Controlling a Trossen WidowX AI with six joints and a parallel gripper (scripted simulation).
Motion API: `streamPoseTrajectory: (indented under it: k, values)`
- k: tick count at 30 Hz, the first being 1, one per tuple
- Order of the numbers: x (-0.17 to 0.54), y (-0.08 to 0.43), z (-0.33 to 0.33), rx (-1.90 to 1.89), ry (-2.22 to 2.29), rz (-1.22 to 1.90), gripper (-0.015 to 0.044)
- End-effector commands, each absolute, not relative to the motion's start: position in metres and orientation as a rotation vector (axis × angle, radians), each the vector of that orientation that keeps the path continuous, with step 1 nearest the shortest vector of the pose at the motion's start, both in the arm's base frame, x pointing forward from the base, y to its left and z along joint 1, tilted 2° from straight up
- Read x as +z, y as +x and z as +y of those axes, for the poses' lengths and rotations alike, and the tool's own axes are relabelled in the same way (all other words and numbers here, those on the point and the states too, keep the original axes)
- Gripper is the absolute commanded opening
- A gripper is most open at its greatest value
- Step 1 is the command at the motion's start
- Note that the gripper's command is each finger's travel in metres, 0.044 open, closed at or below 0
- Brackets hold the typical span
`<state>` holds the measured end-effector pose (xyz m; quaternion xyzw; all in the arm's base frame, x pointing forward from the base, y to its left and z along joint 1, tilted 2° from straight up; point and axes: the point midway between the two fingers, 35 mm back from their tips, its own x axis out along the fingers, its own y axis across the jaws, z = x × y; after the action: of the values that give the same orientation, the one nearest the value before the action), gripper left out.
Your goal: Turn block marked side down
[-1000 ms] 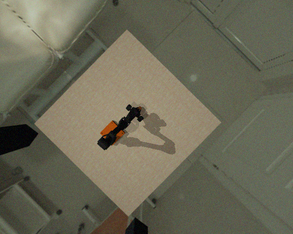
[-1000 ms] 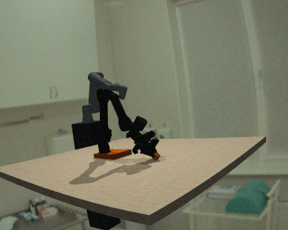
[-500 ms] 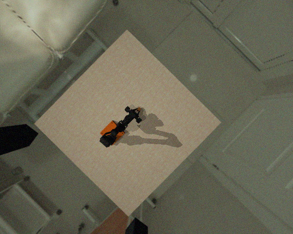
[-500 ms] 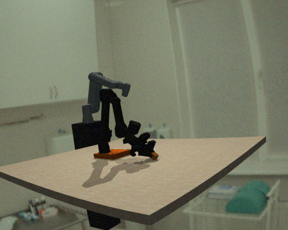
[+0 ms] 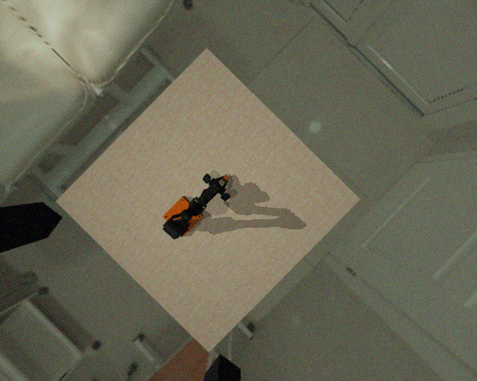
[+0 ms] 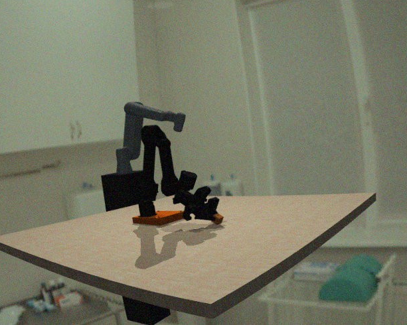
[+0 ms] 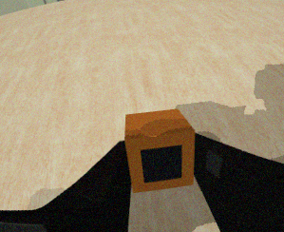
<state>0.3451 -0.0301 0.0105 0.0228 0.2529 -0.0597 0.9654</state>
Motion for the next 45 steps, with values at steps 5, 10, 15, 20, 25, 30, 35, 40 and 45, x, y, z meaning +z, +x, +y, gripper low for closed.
streamPoseTrajectory:
  k: [5,10,15,20,25,30,35,40,45]
  values:
    - [0.0096,0.3432,-0.0305,-0.125,0.045,0.514,0.0079]
    - [0.0096,0.3432,-0.0305,-0.125,0.045,0.514,0.0210]
    - [0.0096,0.3432,-0.0305,-0.125,0.045,0.514,0.0341]
    - [0.0096,0.3432,-0.0305,-0.125,0.045,0.514,0.0440]
    - [0.0096,0.3432,-0.0305,-0.125,0.045,0.514,0.0440]
    - [0.0096,0.3432,-0.0305,-0.125,0.045,0.514,0.0440]
    - [0.0096,0.3432,-0.0305,-0.125,0.045,0.514,0.0440]
    - [0.0096,0.3432,-0.0305,-0.125,0.045,0.514,0.0440]
    - [0.0096,0.3432,-0.0305,-0.125,0.045,0.514,0.0440]
